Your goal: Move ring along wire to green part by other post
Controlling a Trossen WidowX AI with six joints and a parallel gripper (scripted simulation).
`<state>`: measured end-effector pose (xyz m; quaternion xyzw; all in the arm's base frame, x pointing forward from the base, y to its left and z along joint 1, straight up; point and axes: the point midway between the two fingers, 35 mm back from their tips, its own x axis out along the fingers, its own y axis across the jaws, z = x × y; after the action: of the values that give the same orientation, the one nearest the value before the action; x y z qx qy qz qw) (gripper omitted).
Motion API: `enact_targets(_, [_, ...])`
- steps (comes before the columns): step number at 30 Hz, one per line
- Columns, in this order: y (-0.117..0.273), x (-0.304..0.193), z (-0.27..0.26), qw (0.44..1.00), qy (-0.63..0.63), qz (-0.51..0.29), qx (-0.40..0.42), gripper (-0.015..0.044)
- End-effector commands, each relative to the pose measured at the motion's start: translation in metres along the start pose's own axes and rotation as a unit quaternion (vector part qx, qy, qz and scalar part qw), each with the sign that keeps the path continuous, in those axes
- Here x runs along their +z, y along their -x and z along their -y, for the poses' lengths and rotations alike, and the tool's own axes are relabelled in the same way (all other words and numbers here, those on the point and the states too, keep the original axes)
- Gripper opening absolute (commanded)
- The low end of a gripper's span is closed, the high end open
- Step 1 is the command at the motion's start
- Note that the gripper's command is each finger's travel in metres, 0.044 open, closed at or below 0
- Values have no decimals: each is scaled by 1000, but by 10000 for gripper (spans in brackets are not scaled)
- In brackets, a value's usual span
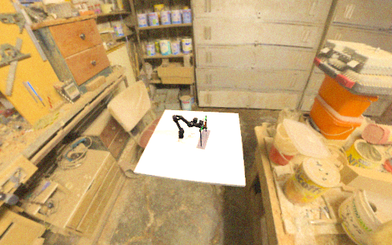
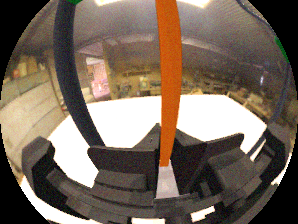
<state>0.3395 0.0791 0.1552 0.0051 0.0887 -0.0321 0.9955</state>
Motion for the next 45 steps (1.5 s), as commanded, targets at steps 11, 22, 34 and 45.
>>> enact_targets(11, [-4, -13, -3, 1000, -4, 3, 0, -150])
enact_targets(22, [-5, -17, -3, 1000, -3, 3, 0, -150])
enact_targets(34, [-5, -17, -3, 1000, -3, 3, 0, -150])
enact_targets(45, [-5, -16, -4, 1000, -2, 4, 2, -19])
